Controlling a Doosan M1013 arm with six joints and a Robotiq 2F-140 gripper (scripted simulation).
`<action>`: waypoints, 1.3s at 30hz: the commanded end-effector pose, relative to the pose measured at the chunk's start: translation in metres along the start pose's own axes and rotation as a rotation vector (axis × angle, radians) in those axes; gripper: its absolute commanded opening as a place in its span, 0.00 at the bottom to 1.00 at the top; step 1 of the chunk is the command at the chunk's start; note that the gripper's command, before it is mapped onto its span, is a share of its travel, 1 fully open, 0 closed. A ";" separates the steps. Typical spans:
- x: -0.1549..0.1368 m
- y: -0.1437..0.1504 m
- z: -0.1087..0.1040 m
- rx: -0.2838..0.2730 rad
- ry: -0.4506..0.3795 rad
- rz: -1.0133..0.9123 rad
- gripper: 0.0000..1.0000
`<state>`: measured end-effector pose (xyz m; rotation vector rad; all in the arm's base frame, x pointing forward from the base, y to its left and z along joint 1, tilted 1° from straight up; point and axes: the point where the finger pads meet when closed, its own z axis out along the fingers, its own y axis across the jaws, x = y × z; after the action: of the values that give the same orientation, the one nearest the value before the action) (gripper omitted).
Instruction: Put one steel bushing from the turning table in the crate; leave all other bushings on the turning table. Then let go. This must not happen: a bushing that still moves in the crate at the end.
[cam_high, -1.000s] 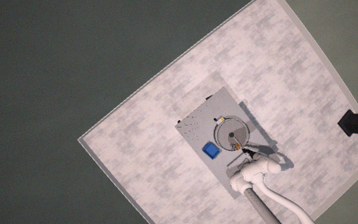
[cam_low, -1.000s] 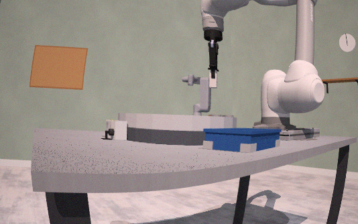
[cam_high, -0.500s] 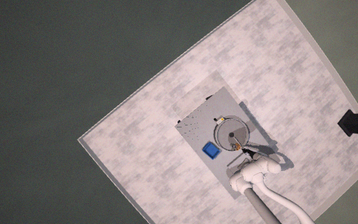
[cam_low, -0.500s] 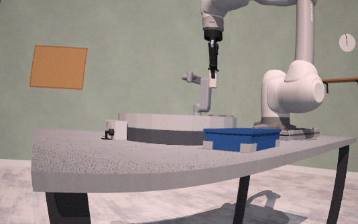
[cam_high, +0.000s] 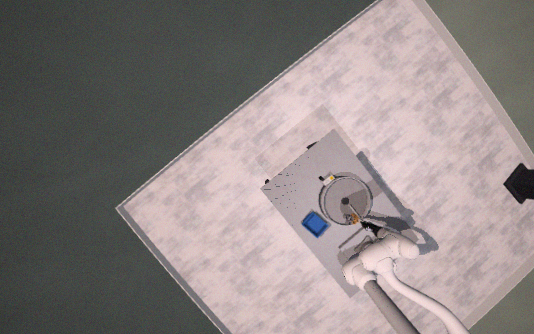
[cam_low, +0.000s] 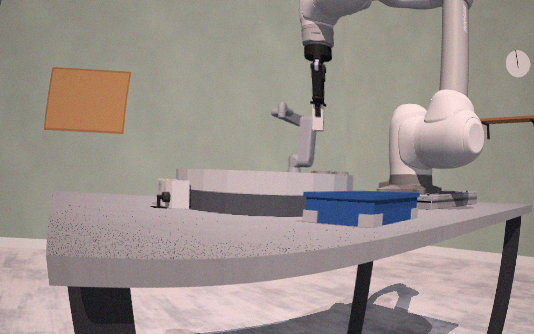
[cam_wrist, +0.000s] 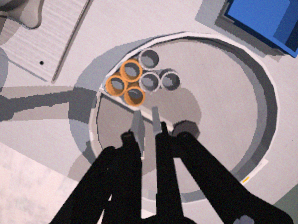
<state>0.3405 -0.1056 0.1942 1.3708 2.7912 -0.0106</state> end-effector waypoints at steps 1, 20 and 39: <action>0.000 0.000 0.000 0.000 0.000 0.000 0.10; 0.005 0.020 0.029 -0.004 0.000 -0.311 0.28; 0.012 0.049 0.072 -0.010 0.001 -0.782 0.28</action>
<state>0.3717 -0.0690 0.1253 0.2618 3.1020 -0.0277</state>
